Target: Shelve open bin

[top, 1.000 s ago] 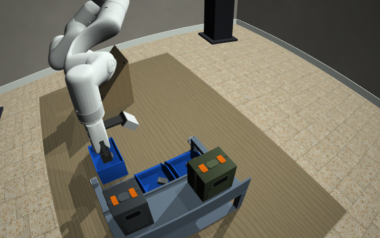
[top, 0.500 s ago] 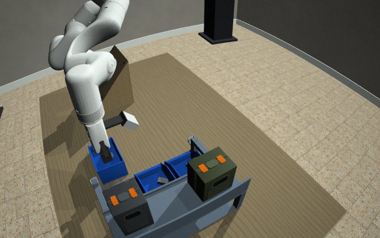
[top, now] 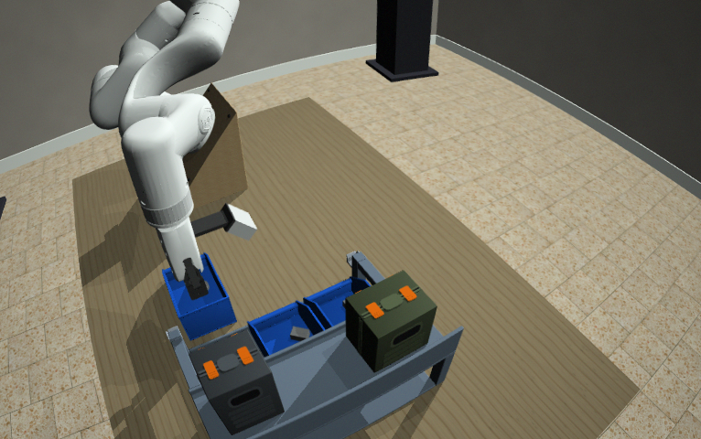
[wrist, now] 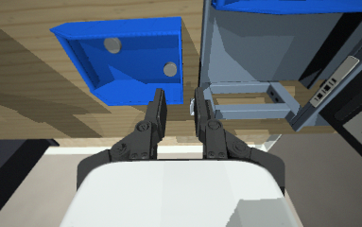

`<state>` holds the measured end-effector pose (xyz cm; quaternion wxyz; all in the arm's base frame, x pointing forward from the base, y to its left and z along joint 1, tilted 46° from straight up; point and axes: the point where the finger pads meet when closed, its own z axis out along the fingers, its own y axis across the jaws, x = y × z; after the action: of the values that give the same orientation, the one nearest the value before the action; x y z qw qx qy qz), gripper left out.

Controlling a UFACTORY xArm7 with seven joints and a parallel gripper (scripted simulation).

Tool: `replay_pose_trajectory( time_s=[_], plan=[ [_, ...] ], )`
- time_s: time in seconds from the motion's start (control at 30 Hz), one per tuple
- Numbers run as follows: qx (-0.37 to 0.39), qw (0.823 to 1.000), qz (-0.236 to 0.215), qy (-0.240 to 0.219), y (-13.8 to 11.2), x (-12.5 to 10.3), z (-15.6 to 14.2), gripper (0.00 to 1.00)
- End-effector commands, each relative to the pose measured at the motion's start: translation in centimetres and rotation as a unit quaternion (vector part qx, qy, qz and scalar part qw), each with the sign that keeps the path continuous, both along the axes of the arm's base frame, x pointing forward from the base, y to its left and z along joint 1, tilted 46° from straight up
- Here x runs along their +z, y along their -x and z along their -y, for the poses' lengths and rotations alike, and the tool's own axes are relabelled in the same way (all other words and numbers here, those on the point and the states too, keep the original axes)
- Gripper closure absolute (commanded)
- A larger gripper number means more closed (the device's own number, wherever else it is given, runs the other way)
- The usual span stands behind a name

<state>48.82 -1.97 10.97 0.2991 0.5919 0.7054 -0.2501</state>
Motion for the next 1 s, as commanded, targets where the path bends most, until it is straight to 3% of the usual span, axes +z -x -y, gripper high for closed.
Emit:
replay_pose_trajectory(
  time_s=[0.0,0.97],
  plan=[
    [0.002,1.0,0.001,0.0,-0.1,0.1,-0.2,0.67],
    [0.002,1.0,0.001,0.0,-0.4,-1.2,1.2,0.67]
  ],
)
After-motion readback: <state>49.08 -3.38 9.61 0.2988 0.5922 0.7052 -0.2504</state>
